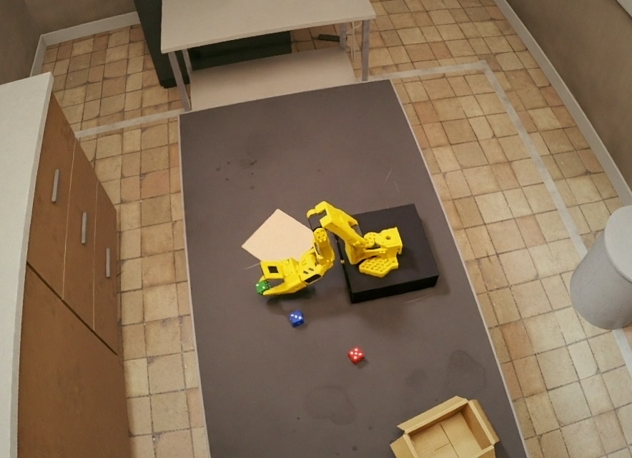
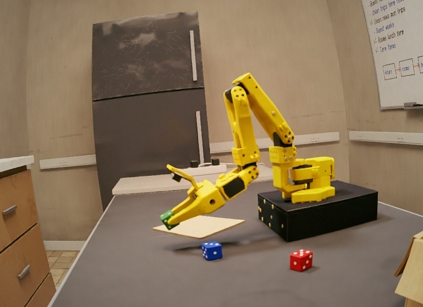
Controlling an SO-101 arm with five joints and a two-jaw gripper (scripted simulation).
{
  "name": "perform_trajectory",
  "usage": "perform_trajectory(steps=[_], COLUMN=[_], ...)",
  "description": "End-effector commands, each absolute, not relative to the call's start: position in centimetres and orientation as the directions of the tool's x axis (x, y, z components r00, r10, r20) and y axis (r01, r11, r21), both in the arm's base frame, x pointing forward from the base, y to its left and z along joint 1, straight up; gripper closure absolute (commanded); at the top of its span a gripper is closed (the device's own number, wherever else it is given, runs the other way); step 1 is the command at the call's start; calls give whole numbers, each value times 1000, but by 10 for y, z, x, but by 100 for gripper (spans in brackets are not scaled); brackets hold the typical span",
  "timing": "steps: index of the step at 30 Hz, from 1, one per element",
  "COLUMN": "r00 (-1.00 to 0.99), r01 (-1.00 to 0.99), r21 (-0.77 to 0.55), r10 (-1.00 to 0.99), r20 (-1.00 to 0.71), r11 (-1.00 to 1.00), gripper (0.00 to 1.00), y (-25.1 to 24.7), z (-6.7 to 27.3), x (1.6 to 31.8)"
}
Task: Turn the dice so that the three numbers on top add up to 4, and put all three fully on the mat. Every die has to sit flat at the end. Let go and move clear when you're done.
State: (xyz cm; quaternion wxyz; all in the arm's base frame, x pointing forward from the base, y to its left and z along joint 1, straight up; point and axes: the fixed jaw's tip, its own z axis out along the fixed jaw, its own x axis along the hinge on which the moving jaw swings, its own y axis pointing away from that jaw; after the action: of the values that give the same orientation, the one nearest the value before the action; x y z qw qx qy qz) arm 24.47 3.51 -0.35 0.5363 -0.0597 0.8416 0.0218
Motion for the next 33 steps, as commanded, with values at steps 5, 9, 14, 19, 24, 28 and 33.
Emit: perform_trajectory(steps=[5,9,14,19,24,28,33], r00=[-381,-381,-381,-381,-381,-373,-373], r01=[-99,-98,-98,-98,-98,-90,-90], r21=[-9,-9,-9,-9,-9,11,11], r10=[-46,-46,-46,-46,-46,-24,-24], r20=[-923,-923,-923,-923,-923,-928,-928], r11=[995,995,995,995,995,996,996], gripper=[100,100,100,100,100,100,100], y=[31,31,31,31,31,31,31], z=[-2,-2,-2,-2,-2,0,0], x=[247,247,247,247,247,247,247])
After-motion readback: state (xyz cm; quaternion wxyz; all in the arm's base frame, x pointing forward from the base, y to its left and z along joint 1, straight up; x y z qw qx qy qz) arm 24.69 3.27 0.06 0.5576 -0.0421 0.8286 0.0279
